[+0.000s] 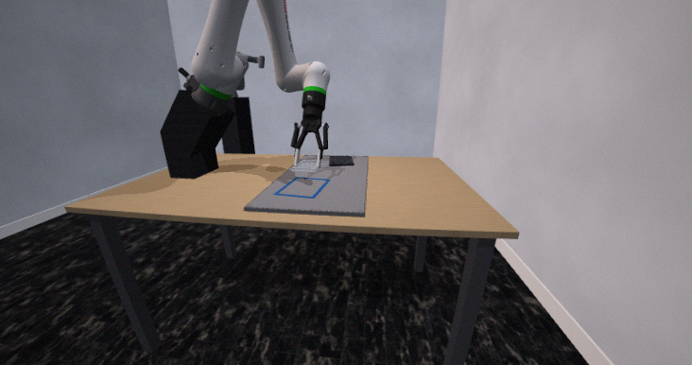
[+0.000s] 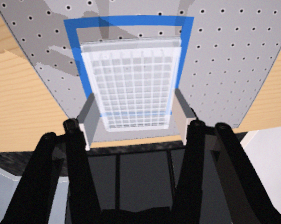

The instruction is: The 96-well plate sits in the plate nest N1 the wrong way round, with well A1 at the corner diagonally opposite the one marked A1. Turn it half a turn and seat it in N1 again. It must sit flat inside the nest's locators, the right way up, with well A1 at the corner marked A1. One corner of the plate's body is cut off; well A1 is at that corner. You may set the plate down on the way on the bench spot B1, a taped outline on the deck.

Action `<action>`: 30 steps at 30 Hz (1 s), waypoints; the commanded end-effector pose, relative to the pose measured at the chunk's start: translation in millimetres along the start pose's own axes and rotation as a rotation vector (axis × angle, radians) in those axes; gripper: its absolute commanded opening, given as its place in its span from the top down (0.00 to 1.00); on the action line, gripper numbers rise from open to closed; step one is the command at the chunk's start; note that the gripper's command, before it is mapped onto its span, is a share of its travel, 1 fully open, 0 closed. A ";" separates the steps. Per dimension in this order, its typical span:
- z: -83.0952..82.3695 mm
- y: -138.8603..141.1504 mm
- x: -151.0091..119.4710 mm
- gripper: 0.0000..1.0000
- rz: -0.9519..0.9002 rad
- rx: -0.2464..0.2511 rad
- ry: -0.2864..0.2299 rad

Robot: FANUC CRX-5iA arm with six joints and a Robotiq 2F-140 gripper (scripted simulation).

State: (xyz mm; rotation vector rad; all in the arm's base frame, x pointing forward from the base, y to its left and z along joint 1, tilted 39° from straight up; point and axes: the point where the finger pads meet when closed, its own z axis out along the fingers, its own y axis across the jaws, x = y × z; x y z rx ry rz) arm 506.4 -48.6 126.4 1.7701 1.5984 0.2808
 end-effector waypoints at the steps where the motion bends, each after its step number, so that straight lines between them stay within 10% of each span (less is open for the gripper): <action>1: 5.5 -1.5 -10.2 1.00 0.000 -0.002 0.001; 15: 18.4 -6.3 -35.8 1.00 0.000 -0.002 0.001; 30: 18.4 -6.3 -35.8 1.00 0.227 0.105 0.001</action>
